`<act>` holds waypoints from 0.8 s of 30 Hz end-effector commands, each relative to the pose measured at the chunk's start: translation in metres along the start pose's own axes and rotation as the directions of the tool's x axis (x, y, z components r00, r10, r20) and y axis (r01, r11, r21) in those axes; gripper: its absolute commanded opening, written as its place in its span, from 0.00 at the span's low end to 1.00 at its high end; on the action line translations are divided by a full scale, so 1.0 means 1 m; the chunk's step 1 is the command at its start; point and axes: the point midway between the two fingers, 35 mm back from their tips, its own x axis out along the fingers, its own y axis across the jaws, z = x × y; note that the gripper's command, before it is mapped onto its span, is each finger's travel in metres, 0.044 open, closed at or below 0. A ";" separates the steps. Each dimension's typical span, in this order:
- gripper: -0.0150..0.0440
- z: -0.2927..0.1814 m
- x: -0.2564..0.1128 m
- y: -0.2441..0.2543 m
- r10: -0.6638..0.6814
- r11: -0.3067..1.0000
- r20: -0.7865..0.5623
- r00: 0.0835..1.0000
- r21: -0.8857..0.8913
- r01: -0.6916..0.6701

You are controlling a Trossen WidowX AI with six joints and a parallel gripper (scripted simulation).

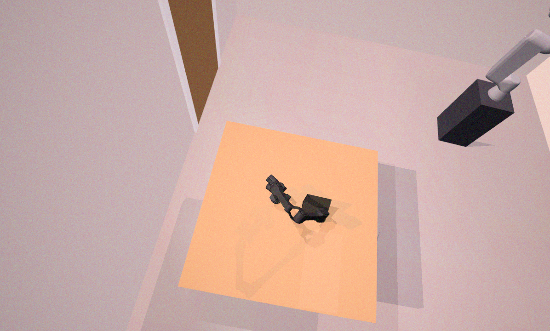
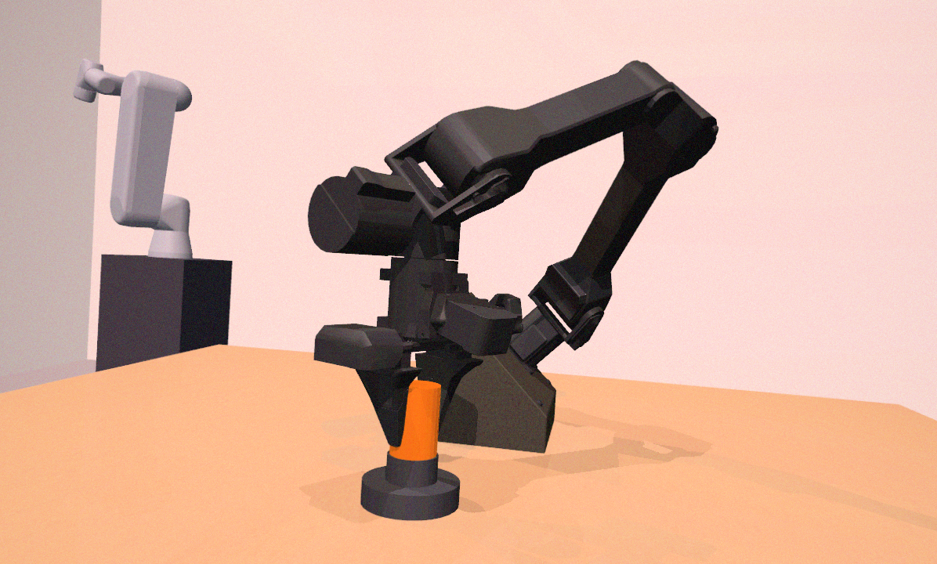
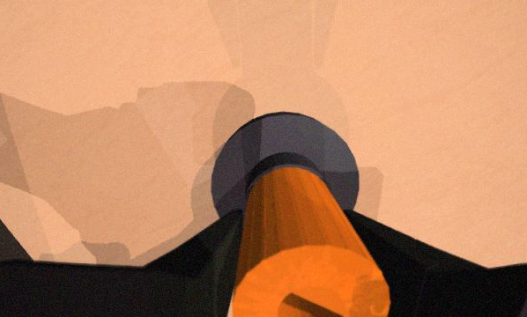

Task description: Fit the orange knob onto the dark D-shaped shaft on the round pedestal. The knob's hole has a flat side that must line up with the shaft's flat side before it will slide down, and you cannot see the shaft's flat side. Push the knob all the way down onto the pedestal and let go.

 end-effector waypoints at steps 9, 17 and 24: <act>1.00 0.000 0.000 0.000 0.001 1.000 -0.001 1.000 0.000 -0.001; 1.00 0.000 -0.039 -0.004 -0.003 1.000 -0.004 1.000 0.001 0.003; 1.00 -0.001 -0.096 -0.003 -0.001 1.000 -0.003 1.000 0.001 0.001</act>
